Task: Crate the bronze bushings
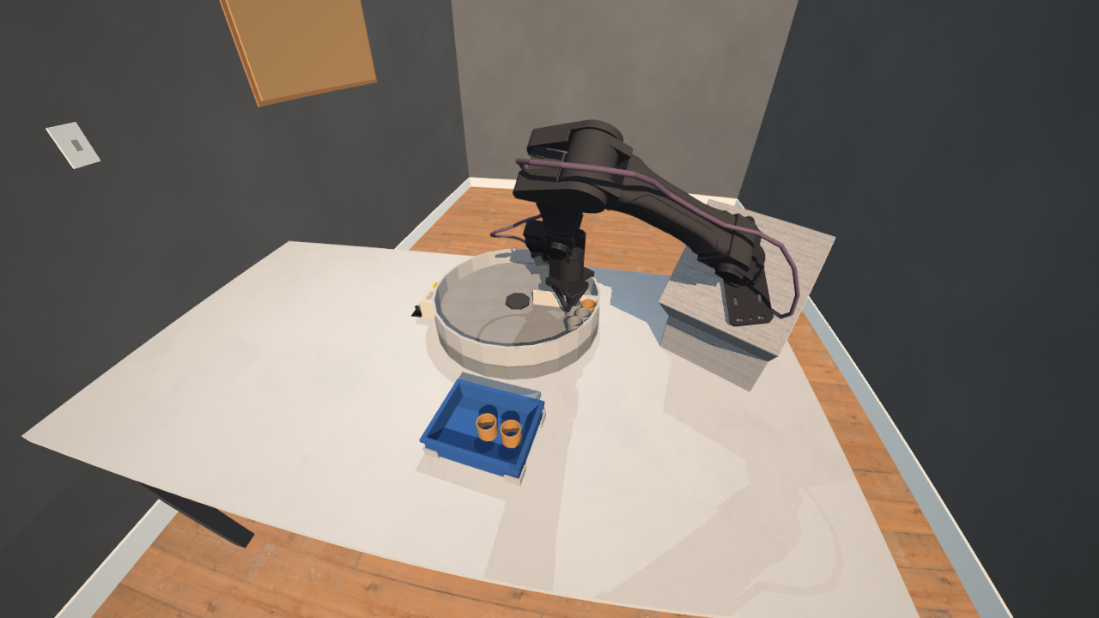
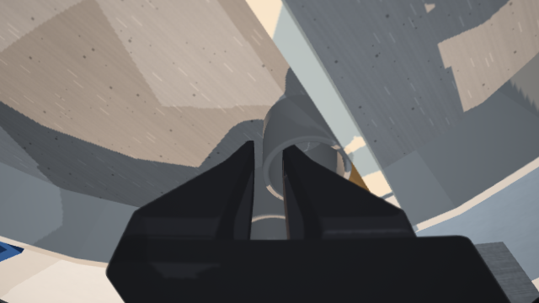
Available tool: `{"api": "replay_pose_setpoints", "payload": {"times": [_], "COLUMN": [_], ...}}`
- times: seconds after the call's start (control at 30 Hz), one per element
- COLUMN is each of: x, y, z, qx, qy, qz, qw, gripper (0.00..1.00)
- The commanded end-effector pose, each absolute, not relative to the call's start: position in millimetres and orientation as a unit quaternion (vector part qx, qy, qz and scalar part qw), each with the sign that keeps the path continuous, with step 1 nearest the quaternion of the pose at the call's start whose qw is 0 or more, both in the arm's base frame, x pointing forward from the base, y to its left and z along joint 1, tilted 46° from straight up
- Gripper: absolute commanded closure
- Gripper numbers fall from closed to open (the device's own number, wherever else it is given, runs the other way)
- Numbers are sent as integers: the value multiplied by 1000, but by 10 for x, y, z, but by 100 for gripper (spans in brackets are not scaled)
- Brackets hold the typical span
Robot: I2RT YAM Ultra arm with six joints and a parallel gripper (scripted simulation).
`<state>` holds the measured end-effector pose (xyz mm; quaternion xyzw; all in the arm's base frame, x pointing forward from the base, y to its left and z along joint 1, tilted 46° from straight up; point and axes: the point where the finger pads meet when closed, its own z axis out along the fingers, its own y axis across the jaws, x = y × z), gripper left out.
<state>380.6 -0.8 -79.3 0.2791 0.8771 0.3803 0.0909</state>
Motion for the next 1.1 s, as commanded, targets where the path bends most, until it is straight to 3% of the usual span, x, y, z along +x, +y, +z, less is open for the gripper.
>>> {"api": "replay_pose_setpoints", "payload": {"times": [0.0,0.97,1.0,1.07], "x": [3950,3950,3950,3950], "y": [-141,-141,-141,-147], "z": [-776,-776,-776,-781], "qx": [282,282,282,282], "qy": [875,875,875,876], "qz": [376,376,376,374], "qw": [114,114,114,115], "gripper": [85,85,100,100]}}
